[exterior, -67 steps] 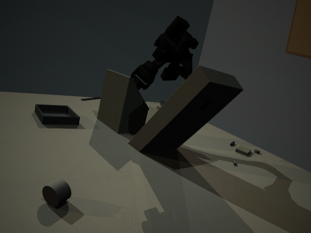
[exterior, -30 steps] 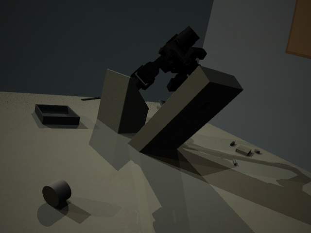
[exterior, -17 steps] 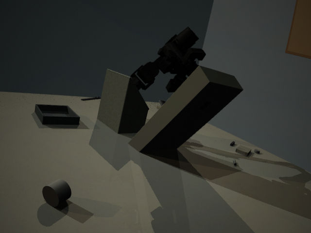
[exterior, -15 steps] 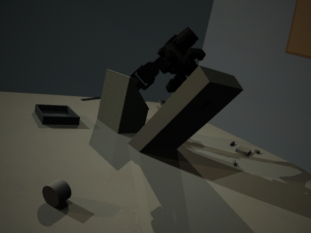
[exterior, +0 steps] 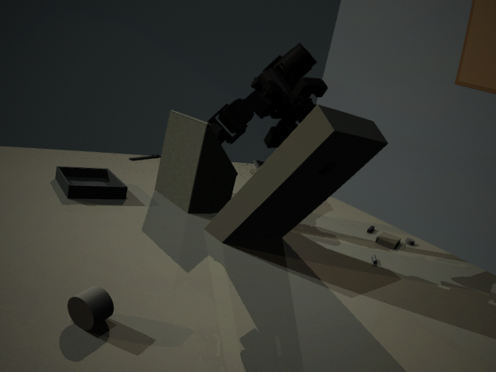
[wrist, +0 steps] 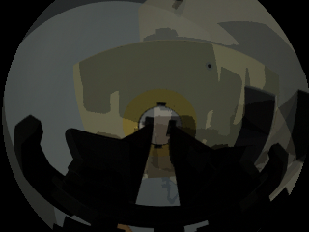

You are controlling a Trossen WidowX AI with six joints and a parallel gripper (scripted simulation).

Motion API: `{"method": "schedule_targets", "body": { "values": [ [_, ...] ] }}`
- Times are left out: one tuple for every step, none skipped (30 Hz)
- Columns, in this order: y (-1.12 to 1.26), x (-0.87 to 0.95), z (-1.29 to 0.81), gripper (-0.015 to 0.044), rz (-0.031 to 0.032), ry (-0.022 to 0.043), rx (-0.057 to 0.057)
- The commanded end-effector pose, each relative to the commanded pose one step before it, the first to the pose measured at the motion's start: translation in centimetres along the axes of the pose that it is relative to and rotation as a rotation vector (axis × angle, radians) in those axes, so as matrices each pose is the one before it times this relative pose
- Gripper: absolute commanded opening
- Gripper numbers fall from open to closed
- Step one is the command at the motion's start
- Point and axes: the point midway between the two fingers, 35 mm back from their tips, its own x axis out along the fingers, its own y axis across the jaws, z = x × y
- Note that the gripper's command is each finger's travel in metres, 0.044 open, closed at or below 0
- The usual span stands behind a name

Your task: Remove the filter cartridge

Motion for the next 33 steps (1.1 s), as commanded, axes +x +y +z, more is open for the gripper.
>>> {"method": "schedule_targets", "body": {
  "values": [
    [0.077, 0.031, 0.026, 0.0089, 0.00001, -0.00344, 0.0056],
    [0.027, 0.0, -0.017, 0.0089, 0.0, 0.0, 0.0],
    [0.016, 0.0, -0.01, 0.0089, 0.0, 0.0, 0.0],
    [0.028, 0.0, -0.017, 0.0089, 0.0, 0.0, 0.0],
    [0.016, 0.0, -0.009, 0.0089, 0.0, 0.0, 0.0],
    [0.026, 0.0, -0.015, 0.0089, 0.0, 0.0, 0.0],
    [0.015, 0.0, -0.009, 0.0089, 0.0, 0.0, 0.0],
    [0.023, 0.0, -0.013, 0.0089, 0.0, 0.0, 0.0],
    [0.013, 0.0, -0.008, 0.0089, 0.0, 0.0, 0.0],
    [0.019, 0.0, -0.011, 0.0089, 0.0, 0.0, 0.0],
    [0.011, 0.0, -0.006, 0.0089, 0.0, 0.0, 0.0],
    [0.015, 0.0, -0.009, 0.0089, 0.0, 0.0, 0.0],
    [0.009, 0.0, -0.005, 0.0089, 0.0, 0.0, 0.0],
    [0.016, 0.0, -0.01, 0.0089, 0.0, 0.0, 0.0],
    [0.0, 0.0, 0.0, 0.0089, 0.0, 0.0, 0.0],
    [0.0, 0.0, 0.0, 0.0089, 0.0, 0.0, 0.0],
    [0.0, 0.0, 0.0, 0.0089, 0.0, 0.0, 0.0],
    [0.009, 0.0, -0.008, 0.0089, 0.0, 0.0, 0.0],
    [0.0, 0.0, 0.0, 0.0089, 0.0, 0.0, 0.0],
    [0.0, 0.024, 0.0, 0.0089, 0.00001, 0.00002, 0.0],
    [-0.001, 0.072, -0.001, 0.0089, 0.00003, 0.00005, 0.0],
    [-0.006, 0.096, 0.001, 0.0089, 0.00003, 0.00005, 0.0],
    [-0.006, 0.082, 0.001, 0.0089, 0.00003, 0.00005, 0.0],
    [-0.011, 0.02, 0.011, 0.0089, 0.00001, 0.00001, 0.0],
    [-0.004, 0.007, 0.004, 0.0089, 0.0, 0.0, 0.0],
    [-0.014, 0.0, 0.018, 0.0089, 0.0, 0.0, 0.0],
    [-0.01, 0.0, 0.012, 0.0089, 0.0, 0.0, 0.0],
    [-0.018, 0.0, 0.023, 0.0089, 0.0, -0.00001, 0.0],
    [-0.011, 0.0, 0.014, 0.0089, 0.0, 0.0, 0.0],
    [-0.02, 0.0, 0.022, 0.0089, 0.0, 0.0, 0.0],
    [-0.012, 0.0, 0.013, 0.0089, 0.0, 0.0, 0.0],
    [-0.022, 0.0, 0.02, 0.0089, 0.0, 0.0, 0.0],
    [-0.013, 0.0, 0.012, 0.0089, 0.0, 0.0, 0.0]
  ]
}}
